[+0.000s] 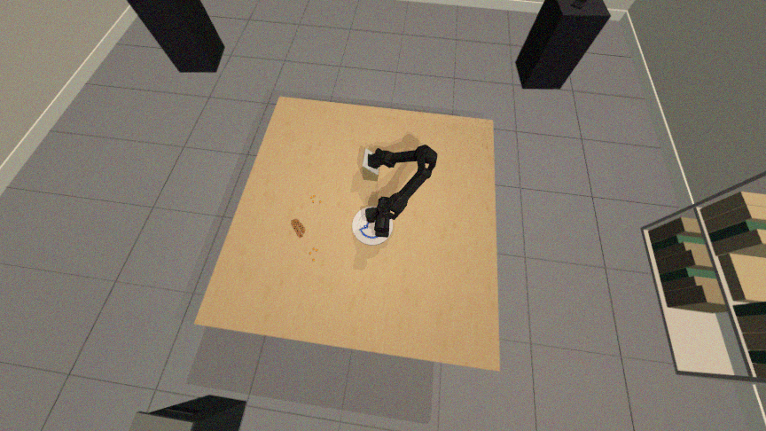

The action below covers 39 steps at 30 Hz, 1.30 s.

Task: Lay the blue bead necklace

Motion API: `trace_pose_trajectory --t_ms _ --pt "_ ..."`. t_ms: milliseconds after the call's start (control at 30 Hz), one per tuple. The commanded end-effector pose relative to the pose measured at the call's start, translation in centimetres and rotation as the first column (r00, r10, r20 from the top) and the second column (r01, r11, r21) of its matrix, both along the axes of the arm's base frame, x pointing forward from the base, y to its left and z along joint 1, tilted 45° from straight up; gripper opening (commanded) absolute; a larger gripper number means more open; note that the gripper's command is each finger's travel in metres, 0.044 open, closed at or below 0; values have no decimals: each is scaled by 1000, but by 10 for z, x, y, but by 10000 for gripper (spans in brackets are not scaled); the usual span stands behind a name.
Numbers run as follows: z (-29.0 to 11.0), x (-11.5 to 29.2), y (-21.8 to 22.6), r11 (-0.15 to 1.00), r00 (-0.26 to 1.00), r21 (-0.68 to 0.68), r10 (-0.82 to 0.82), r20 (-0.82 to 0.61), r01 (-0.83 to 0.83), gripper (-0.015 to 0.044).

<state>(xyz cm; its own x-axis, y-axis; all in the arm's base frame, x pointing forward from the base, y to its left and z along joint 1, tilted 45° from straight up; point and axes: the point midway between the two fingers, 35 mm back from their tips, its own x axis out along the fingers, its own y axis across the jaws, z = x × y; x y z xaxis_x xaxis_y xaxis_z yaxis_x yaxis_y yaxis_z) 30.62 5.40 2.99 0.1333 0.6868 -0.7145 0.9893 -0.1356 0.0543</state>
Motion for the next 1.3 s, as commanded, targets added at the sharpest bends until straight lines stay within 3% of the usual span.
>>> trace_pose_trajectory --t_ms 0,1167,1267 --pt "0 0 0 1000 1000 0 0 1 0 0" --pt "3 -13 9 1000 1000 4 -2 -5 2 0" --pt "6 -12 7 1000 1000 1 -1 1 1 79"
